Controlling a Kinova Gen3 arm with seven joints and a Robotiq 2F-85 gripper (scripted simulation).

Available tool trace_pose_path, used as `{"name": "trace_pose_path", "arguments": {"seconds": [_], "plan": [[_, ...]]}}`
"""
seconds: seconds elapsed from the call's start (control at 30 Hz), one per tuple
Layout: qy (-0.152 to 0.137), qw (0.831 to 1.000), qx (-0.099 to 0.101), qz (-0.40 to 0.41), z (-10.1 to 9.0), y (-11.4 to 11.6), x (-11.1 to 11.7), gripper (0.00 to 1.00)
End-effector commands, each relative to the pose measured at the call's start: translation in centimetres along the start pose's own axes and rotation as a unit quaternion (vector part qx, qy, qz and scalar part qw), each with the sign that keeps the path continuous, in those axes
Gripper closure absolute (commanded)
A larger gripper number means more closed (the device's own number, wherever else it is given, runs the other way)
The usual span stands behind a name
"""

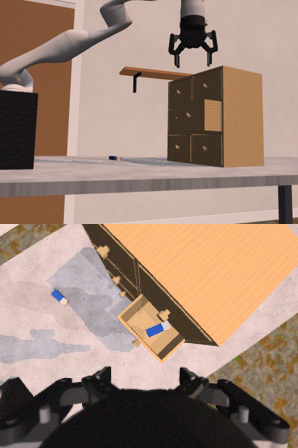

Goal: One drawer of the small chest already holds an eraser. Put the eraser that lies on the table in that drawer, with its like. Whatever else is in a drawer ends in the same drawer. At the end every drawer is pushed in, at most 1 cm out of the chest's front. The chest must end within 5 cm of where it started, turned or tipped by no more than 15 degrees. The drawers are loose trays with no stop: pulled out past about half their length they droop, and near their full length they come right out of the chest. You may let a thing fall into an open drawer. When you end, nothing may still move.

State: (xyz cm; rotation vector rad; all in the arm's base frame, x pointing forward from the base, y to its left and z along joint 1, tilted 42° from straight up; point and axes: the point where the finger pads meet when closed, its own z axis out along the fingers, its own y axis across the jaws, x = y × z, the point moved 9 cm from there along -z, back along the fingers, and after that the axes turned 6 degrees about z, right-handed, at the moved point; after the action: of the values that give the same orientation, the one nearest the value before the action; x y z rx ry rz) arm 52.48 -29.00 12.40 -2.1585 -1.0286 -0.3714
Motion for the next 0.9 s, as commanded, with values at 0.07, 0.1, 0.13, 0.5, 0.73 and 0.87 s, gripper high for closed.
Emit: {"name": "trace_pose_path", "arguments": {"seconds": [0.07,0.1,0.13,0.5,0.73,0.87], "plan": [[0.004,0.999,-0.002,-0.033,0.75,0.65,0.64,0.0],[0.004,0.999,-0.002,-0.034,0.85,0.71,0.71,0.0],[0.005,0.999,-0.002,-0.036,0.94,0.77,0.77,0.0],[0.006,0.999,-0.002,-0.052,1.3,1.0,1.0,0.0],[0.006,0.999,-0.001,-0.052,1.32,1.0,0.99,0.0],[0.006,0.999,-0.001,-0.052,1.32,1.0,0.99,0.0]]}}
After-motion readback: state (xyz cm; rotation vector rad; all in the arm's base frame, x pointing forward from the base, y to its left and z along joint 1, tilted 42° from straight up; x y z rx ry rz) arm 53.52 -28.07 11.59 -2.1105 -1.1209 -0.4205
